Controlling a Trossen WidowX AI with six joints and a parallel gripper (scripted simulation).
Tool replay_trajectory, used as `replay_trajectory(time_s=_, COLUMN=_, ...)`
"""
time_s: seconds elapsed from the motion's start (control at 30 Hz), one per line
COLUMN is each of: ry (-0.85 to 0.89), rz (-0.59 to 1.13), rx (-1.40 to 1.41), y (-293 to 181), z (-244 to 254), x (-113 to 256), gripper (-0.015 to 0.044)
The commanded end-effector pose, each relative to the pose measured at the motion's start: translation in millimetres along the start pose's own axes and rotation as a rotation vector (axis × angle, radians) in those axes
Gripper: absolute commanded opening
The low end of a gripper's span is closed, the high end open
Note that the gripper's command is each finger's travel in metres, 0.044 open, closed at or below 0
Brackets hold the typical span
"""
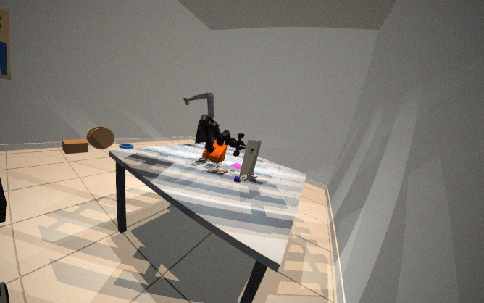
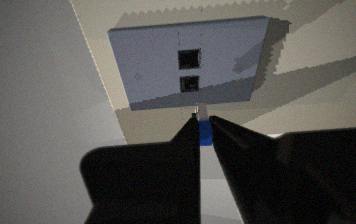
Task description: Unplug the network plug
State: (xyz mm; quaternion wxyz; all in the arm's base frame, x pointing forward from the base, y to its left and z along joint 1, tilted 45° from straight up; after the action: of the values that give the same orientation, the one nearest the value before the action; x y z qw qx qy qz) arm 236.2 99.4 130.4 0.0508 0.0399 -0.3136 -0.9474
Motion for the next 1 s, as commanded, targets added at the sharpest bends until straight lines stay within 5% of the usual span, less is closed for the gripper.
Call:
replay_trajectory(time_s=0.0, ry=0.0, rz=-0.004, rx=-0.008, y=0.1, z=0.9, x=3.1, gripper=0.0)
replay_trajectory(time_s=0.97, ry=-0.021, rz=0.011, rx=-0.009, y=-8.2, z=1.5, x=18.5, gripper=0.0)
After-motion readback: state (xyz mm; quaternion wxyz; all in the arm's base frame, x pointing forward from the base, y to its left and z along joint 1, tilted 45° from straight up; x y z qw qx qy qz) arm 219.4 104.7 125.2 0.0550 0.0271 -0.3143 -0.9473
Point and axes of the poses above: the point midway between the two fingers, 35 mm back from their tips, its own x axis back along the fingers, its own z axis across the jaws, y = z × x, the point moved 8 cm from there along x, back along the fingers, and after that the axes turned 8 degrees about -x, right-handed, at the moved point
